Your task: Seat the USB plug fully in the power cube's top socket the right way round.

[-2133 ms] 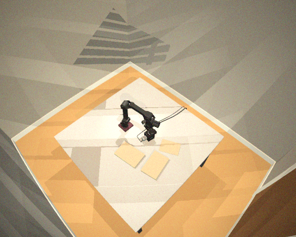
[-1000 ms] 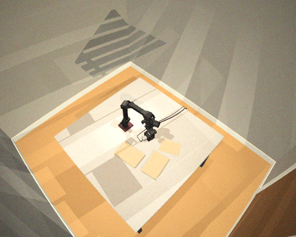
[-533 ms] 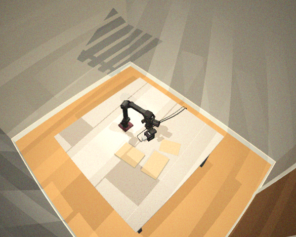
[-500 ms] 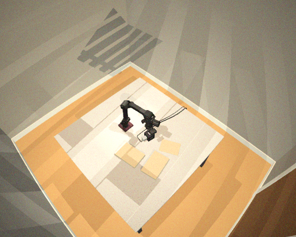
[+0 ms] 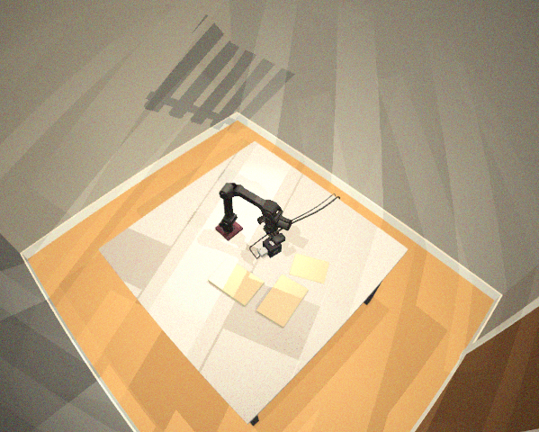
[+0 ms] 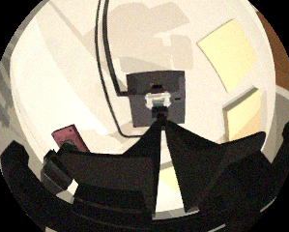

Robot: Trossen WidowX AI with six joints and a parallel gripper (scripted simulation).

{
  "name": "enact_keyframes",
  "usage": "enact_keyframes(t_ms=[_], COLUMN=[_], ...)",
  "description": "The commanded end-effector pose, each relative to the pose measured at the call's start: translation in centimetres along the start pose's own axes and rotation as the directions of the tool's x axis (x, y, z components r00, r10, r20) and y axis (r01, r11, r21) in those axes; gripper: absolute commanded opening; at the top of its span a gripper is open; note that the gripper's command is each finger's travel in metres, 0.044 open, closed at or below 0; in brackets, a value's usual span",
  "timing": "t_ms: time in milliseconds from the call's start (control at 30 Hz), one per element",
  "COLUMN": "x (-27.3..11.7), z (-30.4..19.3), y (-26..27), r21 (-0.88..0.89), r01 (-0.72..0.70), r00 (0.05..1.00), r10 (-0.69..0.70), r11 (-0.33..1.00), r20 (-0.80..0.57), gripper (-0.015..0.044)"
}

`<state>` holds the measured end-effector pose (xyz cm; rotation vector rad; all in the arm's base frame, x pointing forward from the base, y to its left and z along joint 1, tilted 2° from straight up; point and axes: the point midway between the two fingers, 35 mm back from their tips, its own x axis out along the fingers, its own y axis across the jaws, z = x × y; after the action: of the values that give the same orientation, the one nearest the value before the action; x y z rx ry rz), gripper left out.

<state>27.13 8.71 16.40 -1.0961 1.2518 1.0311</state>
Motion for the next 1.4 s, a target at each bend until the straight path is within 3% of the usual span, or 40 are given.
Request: enact_keyframes(t_ms=[0,300,700,1367], x=[-0.47,-0.45,-0.35,-0.35], z=[0.07,0.03,0.01,0.01], y=[-0.11,-0.05,-0.02,-0.02], r21=[0.001,0.032,0.322,0.752], r01=[0.007,0.003,0.001,0.0], r00=[1.0,1.0,1.0,1.0], r10=[-0.007,-0.003,-0.001,-0.001], r11=[1.0,0.999,0.947,0.66], r20=[0.004,0.002,0.001,0.001], gripper=[0.0,0.0,0.0,0.0])
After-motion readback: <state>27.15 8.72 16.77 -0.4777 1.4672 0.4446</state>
